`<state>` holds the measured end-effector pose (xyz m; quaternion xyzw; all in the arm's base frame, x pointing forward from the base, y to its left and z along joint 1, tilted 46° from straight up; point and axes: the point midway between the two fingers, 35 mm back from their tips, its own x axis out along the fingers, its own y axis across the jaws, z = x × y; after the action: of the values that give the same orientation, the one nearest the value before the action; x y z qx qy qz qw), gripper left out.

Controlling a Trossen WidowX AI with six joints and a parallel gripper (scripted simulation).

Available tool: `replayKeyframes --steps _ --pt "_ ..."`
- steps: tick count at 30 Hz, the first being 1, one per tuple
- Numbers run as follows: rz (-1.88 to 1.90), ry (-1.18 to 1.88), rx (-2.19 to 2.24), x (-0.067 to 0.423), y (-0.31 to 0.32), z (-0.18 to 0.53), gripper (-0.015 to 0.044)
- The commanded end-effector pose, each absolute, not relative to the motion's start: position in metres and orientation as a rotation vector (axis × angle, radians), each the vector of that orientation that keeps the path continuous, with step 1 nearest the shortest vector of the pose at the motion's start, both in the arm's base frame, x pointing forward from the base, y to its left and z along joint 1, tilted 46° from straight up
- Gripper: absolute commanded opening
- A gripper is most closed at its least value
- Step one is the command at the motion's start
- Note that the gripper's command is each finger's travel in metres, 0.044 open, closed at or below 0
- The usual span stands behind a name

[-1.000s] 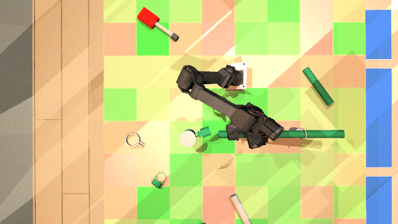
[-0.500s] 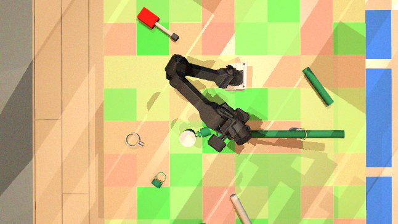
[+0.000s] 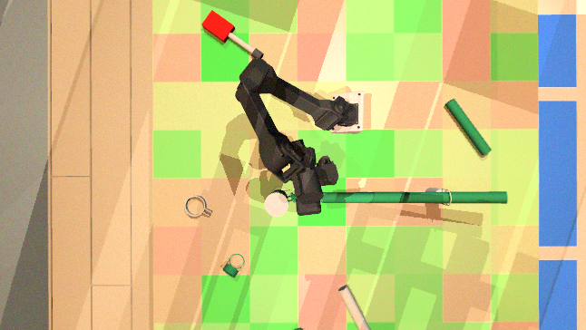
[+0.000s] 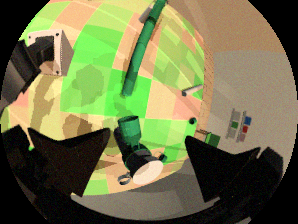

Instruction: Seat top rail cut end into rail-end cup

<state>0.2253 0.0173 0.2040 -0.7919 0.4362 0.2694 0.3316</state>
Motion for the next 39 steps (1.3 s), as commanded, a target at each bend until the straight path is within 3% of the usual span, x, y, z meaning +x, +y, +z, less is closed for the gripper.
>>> replayKeyframes --steps 1,39 --pt "0.873 1.108 -2.235 0.212 0.002 0.207 0.044" --pt "0.874 1.107 -2.229 0.23 -0.037 0.159 0.044"
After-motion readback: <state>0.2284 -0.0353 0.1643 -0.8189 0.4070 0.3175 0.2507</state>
